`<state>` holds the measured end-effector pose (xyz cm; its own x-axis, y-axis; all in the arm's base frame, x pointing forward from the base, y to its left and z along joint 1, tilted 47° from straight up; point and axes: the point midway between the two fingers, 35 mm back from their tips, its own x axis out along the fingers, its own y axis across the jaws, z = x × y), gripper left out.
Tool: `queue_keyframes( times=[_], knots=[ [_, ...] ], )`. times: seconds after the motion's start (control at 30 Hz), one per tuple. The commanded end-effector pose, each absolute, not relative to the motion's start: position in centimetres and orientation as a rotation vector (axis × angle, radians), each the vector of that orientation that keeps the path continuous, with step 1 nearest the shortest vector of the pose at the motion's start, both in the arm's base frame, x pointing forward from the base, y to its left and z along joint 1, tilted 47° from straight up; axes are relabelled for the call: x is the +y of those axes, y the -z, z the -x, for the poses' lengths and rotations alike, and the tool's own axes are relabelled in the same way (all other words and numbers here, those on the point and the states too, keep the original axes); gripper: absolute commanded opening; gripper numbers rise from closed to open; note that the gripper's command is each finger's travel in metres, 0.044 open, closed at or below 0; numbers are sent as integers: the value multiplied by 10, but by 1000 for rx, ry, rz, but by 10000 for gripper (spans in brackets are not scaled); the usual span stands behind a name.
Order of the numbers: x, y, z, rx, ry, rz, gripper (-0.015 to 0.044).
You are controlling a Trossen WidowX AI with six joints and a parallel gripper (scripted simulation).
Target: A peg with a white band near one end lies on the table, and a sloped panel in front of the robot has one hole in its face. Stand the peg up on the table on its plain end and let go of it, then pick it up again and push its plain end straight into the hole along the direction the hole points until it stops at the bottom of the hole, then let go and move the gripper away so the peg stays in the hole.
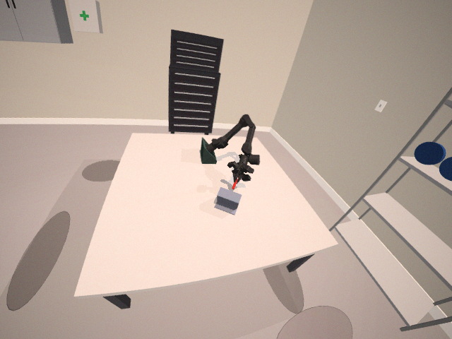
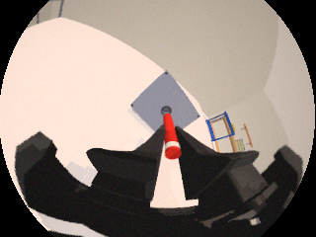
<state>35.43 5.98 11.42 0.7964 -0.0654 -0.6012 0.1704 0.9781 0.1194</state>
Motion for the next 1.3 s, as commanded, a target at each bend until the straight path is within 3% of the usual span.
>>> queue_keyframes(
  times=[0.0,1.27],
  knots=[
    [59,-110,-357,636,132,-164,0],
    [57,-98,-376,619,140,-175,0]
  ],
)
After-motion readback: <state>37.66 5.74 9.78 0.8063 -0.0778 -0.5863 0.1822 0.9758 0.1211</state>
